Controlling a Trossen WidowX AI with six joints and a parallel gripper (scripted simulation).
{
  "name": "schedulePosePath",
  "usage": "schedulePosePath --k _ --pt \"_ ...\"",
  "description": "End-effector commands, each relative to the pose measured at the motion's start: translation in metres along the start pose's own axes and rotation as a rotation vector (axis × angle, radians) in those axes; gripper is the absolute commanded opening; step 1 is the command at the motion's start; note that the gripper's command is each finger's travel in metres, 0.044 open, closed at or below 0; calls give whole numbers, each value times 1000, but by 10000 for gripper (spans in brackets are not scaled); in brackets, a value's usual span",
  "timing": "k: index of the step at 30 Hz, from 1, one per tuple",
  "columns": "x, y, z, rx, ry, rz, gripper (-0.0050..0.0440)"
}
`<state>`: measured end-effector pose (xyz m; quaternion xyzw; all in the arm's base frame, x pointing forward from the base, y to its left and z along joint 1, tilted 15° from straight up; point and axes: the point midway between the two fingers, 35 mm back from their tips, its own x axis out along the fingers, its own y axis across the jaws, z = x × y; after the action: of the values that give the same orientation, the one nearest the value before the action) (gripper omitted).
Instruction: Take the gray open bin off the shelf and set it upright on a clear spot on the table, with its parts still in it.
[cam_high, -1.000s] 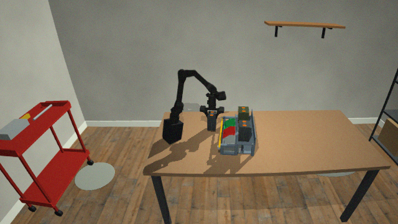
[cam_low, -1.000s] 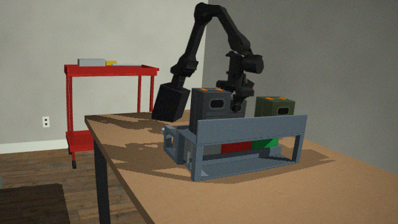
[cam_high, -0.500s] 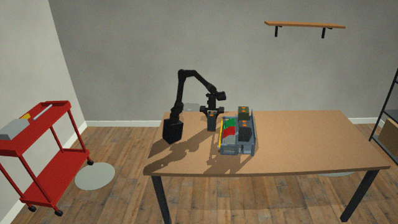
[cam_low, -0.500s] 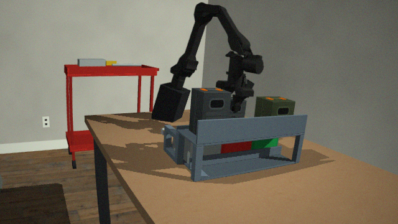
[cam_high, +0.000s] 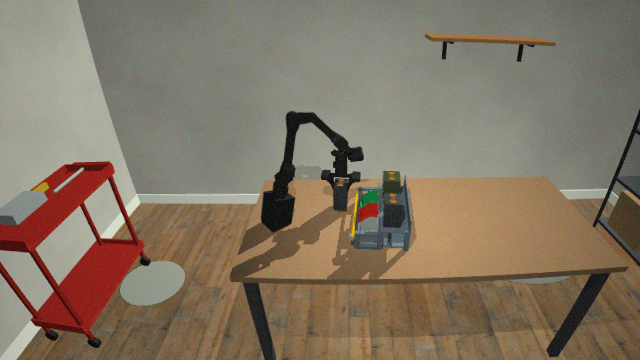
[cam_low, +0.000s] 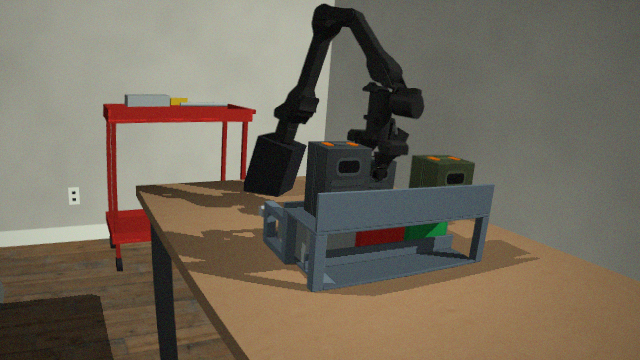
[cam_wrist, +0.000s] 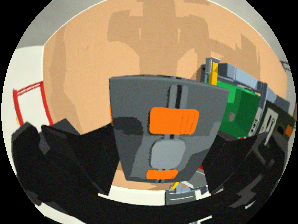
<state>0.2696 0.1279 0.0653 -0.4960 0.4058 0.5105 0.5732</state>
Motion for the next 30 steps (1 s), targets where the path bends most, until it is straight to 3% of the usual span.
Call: schedulePosePath --k 1,3,19,20,30 --pt "-17 -8 4 -9 -23 -59 0" --pt "-10 -6 3 -5 -14 -36 0" --pt "-16 -7 4 -9 -23 -57 0" --pt "-9 -5 3 -4 -13 -33 0" --pt "-17 -7 4 -9 -23 -56 0"
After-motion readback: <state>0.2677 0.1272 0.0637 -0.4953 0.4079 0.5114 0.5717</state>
